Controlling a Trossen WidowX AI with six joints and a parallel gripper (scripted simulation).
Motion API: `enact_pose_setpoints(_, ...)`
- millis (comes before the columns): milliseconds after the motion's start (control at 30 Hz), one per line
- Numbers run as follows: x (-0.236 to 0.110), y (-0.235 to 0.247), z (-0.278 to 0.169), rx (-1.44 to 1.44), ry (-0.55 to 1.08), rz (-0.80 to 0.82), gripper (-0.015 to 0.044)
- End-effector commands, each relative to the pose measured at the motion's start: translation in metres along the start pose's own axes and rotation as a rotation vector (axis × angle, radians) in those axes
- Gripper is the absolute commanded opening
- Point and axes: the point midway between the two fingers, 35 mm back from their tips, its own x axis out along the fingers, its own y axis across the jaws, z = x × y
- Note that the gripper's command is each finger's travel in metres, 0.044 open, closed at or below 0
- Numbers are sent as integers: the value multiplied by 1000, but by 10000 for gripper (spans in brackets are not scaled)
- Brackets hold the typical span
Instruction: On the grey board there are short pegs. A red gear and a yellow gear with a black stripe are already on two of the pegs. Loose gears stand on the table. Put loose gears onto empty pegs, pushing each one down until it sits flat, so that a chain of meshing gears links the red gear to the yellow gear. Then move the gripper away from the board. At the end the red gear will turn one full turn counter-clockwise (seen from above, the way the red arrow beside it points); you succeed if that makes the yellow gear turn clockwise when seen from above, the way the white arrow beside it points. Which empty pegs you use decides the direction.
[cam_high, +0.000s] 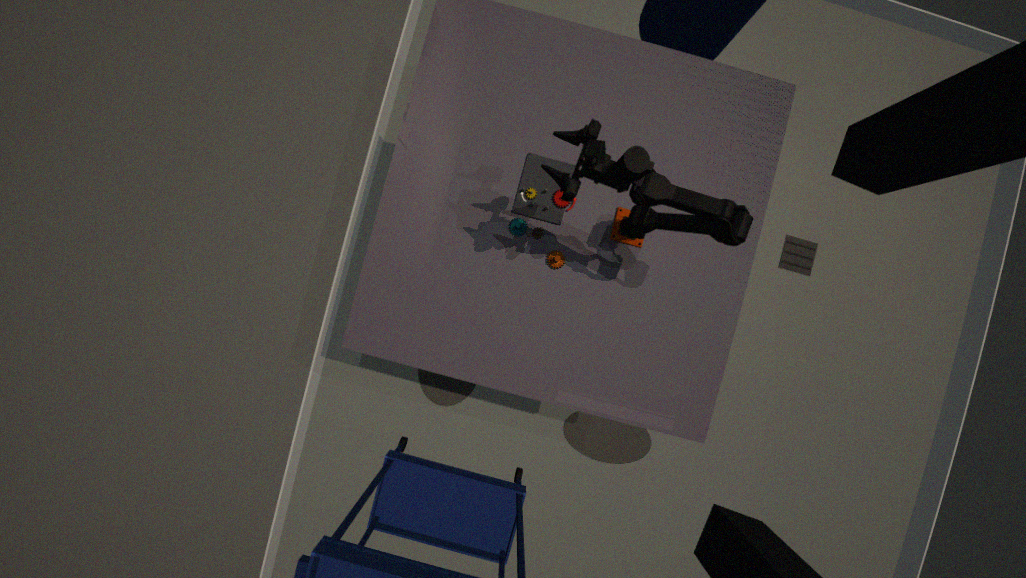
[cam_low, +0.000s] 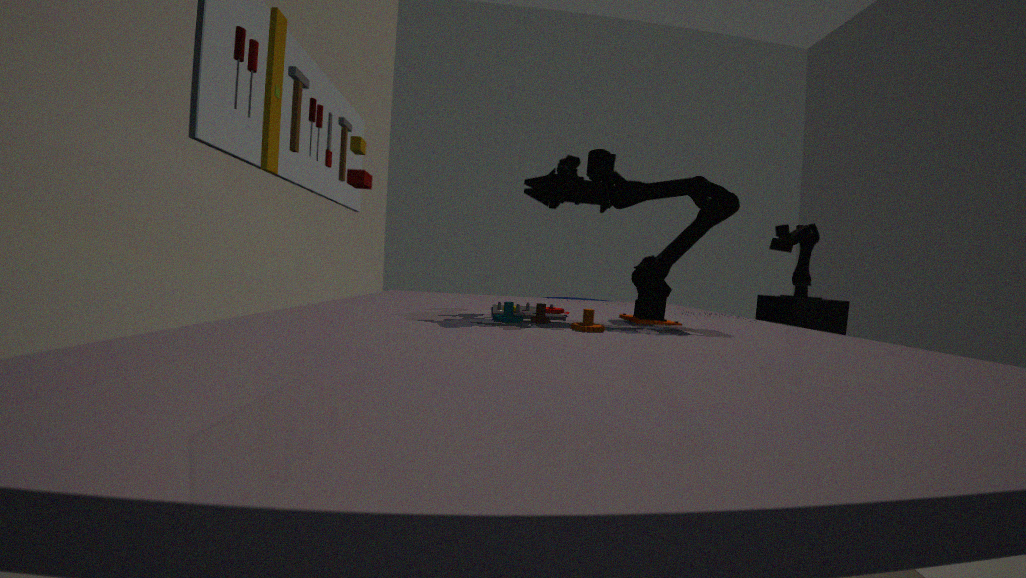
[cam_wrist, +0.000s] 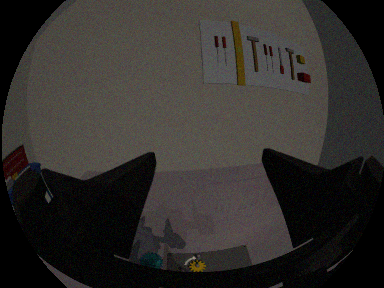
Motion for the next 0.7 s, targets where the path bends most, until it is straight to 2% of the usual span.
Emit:
enact_pose_setpoints(0,1,2,-2,13,11,5,426)
enact_pose_setpoints(67,10,16,-17,118,104,43,440)
enact_pose_setpoints(167,21,50,-53,339,330,92,440)
enact_pose_setpoints(333,12,106,-113,637,729,44,440)
enact_pose_setpoints(500,-24,151,-165,824,1099,-172,440)
enact_pose_setpoints(667,-82,182,-204,881,1378,-583,440)
